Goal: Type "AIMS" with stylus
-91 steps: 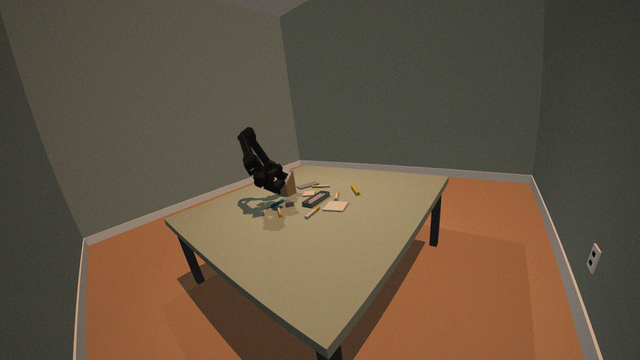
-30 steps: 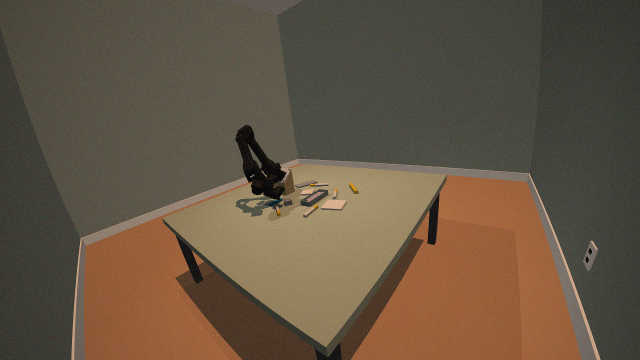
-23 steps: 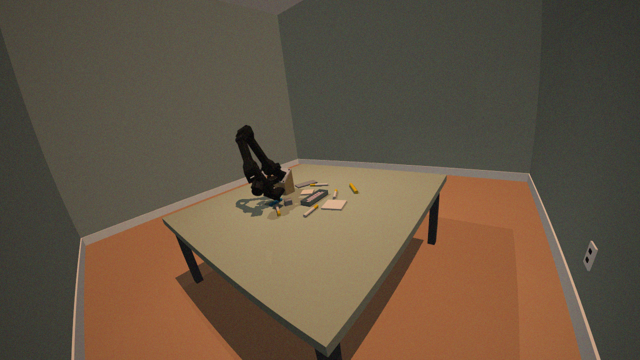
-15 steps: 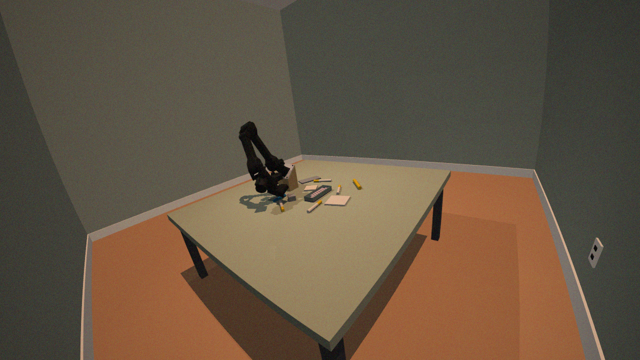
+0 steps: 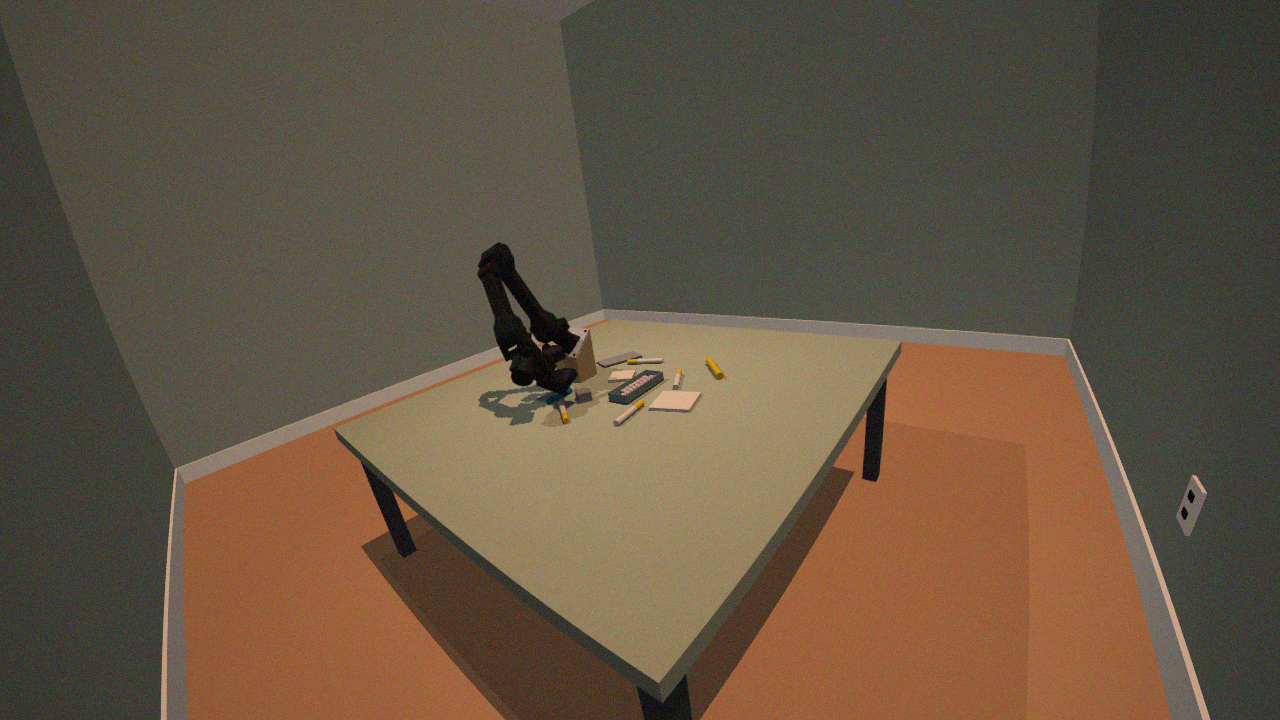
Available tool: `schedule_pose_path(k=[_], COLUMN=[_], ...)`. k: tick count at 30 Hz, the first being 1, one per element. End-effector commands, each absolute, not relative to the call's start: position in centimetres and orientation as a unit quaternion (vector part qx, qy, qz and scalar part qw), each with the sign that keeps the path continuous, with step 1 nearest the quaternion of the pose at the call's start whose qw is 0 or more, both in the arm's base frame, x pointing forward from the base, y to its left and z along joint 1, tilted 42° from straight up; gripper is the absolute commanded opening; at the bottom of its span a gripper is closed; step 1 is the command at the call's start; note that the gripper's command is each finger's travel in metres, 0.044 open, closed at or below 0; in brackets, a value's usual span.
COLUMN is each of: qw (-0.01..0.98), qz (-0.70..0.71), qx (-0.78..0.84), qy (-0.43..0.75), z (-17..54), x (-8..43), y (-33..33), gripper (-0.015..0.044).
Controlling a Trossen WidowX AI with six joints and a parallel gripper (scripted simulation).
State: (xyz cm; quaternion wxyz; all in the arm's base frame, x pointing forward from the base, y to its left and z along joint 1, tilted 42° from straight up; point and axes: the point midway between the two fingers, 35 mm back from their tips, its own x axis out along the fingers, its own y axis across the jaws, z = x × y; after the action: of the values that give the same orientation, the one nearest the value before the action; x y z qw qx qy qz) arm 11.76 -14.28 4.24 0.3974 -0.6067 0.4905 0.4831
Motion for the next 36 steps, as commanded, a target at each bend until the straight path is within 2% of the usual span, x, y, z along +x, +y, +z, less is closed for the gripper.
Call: schedule_pose_path(k=[1,20,36], qw=[0.397,0.400,0.528], qz=[0.483,0.486,0.416], qx=[-0.607,-0.604,-0.483], qy=[0.491,0.488,0.560], z=[4.3,7.6,8.3], x=[11.7,11.2,14.7], y=[-14.2,-11.1,-9.9], gripper=[0.0000,0.0000,0.0000])
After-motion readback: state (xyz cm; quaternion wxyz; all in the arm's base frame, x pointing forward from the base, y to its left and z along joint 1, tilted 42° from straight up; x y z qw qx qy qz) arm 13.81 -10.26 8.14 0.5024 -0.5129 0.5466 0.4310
